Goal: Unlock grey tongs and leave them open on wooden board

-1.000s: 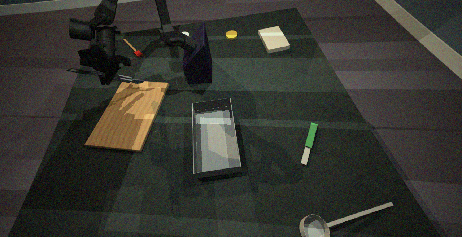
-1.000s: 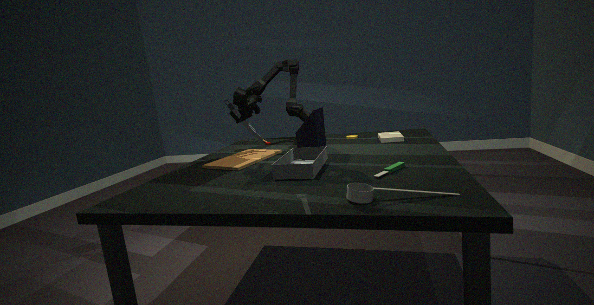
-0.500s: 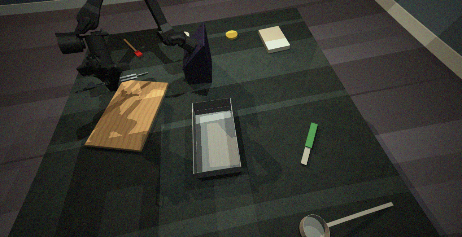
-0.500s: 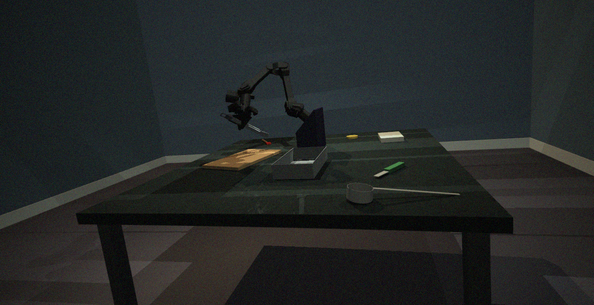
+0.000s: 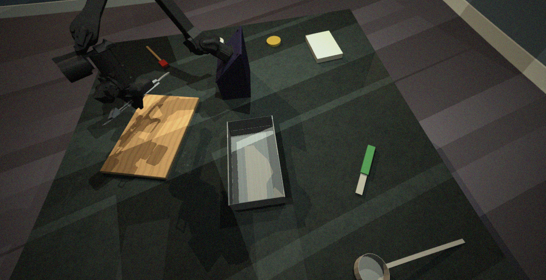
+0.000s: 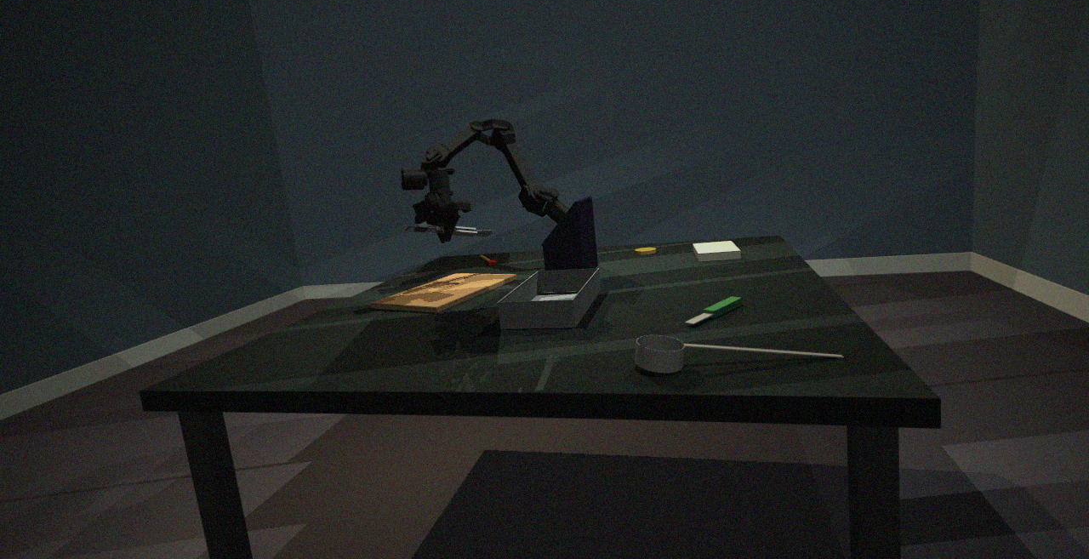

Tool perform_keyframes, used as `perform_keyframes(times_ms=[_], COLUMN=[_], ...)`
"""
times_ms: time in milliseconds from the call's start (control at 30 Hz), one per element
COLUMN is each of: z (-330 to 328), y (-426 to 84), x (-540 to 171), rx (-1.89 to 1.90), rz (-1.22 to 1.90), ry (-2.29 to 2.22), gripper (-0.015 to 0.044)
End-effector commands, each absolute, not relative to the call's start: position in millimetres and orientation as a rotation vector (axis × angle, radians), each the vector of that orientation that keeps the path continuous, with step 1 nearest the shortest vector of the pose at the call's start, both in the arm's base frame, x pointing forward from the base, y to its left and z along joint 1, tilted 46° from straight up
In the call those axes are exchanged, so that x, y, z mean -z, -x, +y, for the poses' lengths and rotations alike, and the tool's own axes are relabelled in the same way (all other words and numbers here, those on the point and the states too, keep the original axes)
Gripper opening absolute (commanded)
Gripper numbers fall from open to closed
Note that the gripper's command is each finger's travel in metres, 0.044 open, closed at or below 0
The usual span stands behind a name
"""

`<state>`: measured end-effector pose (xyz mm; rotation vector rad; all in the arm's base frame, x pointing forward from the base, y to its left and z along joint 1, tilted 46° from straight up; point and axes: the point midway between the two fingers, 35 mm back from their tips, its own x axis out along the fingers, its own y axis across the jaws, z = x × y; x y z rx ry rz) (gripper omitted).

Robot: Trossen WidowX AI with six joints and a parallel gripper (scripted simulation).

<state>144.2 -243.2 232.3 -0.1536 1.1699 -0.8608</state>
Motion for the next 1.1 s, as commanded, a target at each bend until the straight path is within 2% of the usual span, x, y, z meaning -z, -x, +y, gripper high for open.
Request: perform_keyframes(times_ms=[0, 300, 1067], z=[-243, -244, -256], y=[-147, -152, -153], x=[-236, -247, -235], rx=[0.901, 0.984, 0.984], rz=[1.263, 1.439, 1.443], ry=[0.179, 0.285, 0.283], gripper=[-0.015, -0.015, -0.015])
